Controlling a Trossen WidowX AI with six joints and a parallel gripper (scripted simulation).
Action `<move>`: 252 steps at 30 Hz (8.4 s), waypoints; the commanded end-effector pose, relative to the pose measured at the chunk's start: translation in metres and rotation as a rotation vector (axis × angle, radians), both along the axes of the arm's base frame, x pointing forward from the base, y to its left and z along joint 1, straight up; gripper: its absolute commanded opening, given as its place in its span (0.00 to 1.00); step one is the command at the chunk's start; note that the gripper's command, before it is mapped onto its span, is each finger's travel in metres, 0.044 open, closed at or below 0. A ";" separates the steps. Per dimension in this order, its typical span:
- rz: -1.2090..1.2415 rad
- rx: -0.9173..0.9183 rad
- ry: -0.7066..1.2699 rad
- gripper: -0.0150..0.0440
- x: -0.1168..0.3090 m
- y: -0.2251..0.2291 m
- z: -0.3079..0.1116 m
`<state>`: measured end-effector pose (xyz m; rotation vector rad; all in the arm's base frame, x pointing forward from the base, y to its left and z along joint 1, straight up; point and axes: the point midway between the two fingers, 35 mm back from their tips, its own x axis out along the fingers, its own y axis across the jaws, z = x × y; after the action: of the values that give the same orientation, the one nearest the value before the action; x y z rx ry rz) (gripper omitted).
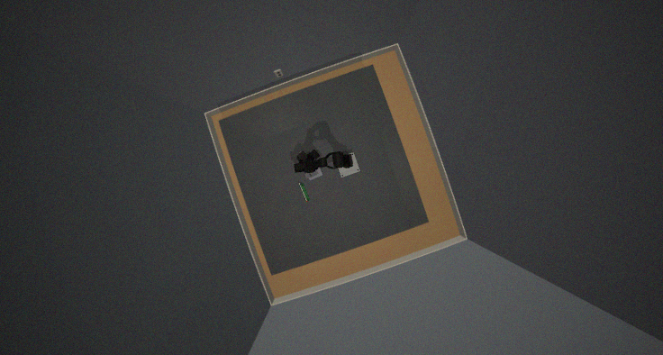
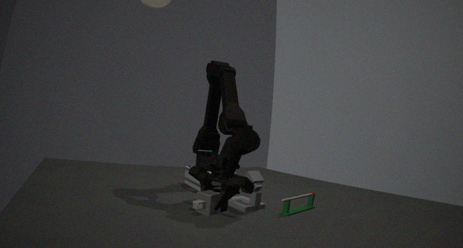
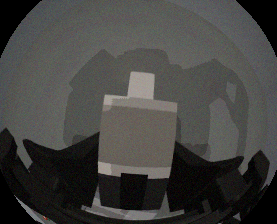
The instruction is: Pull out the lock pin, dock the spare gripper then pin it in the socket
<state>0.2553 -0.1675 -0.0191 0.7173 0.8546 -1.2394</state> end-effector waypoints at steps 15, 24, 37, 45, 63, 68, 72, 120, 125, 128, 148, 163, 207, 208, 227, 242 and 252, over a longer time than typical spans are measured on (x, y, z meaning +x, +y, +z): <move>-0.004 -0.002 -0.005 0.25 0.007 -0.002 0.075; -0.004 -0.002 -0.005 0.25 -0.001 0.001 0.119; 0.001 0.007 0.011 0.25 -0.003 0.002 0.113; 0.147 0.062 0.106 0.25 -0.006 0.018 0.112; 0.558 0.225 0.333 0.25 -0.019 0.062 0.116; 0.673 0.273 0.386 0.25 -0.024 0.074 0.118; 0.765 0.311 0.425 0.25 -0.029 0.083 0.121; 1.216 0.501 0.562 0.25 -0.031 0.126 0.121; 1.215 0.500 0.561 0.25 -0.025 0.125 0.118; 1.215 0.500 0.561 0.25 -0.022 0.125 0.115; 1.214 0.498 0.559 0.25 -0.004 0.123 0.099; 1.214 0.510 0.576 0.25 -0.004 0.122 0.093; 1.213 0.502 0.568 1.00 -0.030 0.125 0.121; 1.213 0.501 0.567 1.00 -0.031 0.125 0.122; 1.208 0.497 0.560 1.00 -0.056 0.129 0.149; 1.203 0.511 0.572 1.00 -0.064 0.130 0.173; 1.208 0.484 0.545 1.00 -0.069 0.131 0.189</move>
<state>0.1867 -0.0367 0.1631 0.1016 1.7473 -0.0918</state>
